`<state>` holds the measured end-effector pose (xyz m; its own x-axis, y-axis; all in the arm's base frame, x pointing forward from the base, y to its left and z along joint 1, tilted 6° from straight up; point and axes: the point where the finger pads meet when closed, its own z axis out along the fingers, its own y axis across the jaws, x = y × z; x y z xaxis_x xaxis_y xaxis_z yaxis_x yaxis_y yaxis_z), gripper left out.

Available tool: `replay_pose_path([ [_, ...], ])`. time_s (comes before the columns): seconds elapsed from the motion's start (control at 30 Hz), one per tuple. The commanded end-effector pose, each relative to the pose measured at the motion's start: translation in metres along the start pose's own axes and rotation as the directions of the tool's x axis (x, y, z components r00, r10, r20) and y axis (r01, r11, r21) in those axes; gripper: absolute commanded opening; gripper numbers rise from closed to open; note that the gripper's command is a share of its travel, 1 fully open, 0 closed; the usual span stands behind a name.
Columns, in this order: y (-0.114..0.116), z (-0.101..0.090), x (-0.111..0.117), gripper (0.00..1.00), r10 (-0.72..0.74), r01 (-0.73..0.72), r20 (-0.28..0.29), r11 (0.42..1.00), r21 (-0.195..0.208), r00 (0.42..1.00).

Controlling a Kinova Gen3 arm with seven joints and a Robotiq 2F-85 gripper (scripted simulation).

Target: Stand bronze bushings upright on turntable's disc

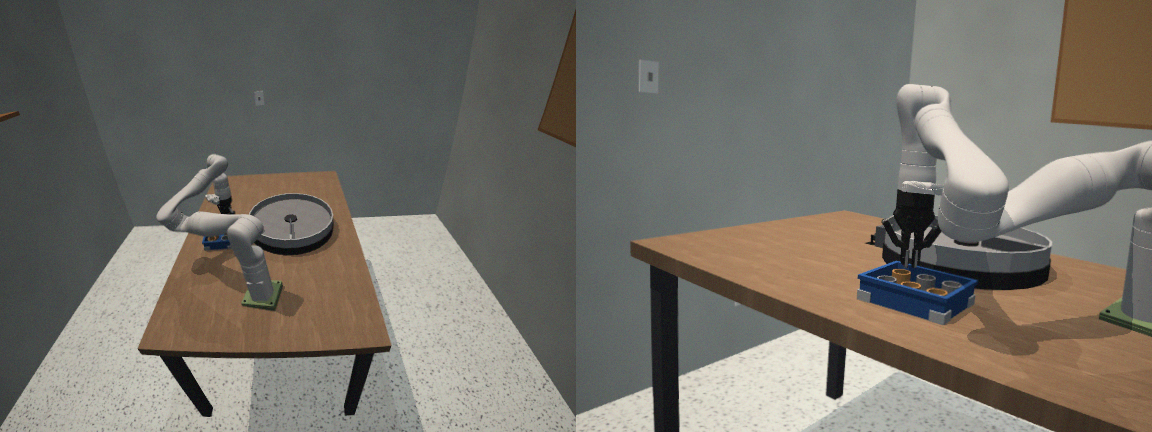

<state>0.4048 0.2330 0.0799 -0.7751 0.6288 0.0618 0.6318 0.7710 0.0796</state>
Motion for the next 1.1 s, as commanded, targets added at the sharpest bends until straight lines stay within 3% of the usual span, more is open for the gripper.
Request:
replay_pose_path([
  [0.0, 0.0022, -0.0009, -0.0024, 0.12, 0.003, -0.003, 0.005, 1.0, -0.005, 1.0],
  [1.07, 0.002, 0.0054, -0.0021, 0.12, 0.006, -0.006, 0.005, 1.0, -0.005, 1.0],
])
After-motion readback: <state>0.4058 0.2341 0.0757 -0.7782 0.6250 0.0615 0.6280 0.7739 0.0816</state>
